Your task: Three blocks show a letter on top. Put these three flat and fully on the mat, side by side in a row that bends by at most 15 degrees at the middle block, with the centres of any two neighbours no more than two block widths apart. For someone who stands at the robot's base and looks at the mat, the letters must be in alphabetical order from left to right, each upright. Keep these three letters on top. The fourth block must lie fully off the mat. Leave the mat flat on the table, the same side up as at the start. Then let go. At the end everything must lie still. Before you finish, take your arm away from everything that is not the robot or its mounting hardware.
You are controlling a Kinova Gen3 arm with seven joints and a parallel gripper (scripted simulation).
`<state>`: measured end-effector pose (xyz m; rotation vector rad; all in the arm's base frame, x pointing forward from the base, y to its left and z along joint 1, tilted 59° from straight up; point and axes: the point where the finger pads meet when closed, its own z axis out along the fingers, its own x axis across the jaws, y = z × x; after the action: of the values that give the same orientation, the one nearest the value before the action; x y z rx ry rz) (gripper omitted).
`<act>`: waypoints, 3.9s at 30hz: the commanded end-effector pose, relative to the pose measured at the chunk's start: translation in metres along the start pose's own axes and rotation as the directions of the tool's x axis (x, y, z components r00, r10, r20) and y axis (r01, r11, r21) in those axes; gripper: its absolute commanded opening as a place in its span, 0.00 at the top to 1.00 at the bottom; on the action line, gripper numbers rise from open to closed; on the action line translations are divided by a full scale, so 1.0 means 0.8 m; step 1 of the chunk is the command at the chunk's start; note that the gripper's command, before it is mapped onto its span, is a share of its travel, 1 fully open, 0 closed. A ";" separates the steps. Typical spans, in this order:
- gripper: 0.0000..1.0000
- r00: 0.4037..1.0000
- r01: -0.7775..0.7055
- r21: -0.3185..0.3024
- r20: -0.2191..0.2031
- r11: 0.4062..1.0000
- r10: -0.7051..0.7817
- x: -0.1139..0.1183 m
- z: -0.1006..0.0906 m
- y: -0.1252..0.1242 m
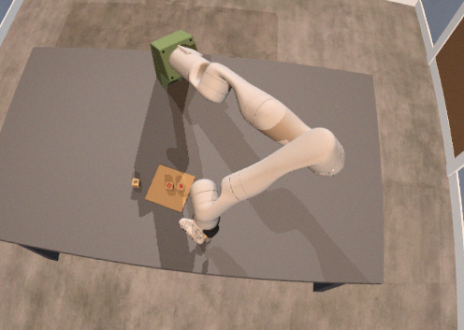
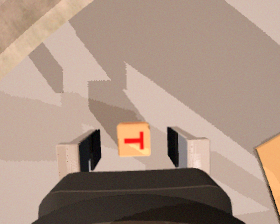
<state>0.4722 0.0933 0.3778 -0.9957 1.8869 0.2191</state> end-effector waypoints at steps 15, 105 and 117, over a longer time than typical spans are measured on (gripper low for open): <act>0.00 1.000 -0.007 0.004 0.006 1.000 0.007 -0.004 0.020 -0.002; 0.51 1.000 -0.007 0.004 0.006 1.000 0.007 -0.004 0.040 -0.002; 0.51 1.000 -0.007 0.004 0.006 1.000 0.007 -0.004 0.040 -0.002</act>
<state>0.4941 0.1102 0.3616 -0.9814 1.8930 0.2251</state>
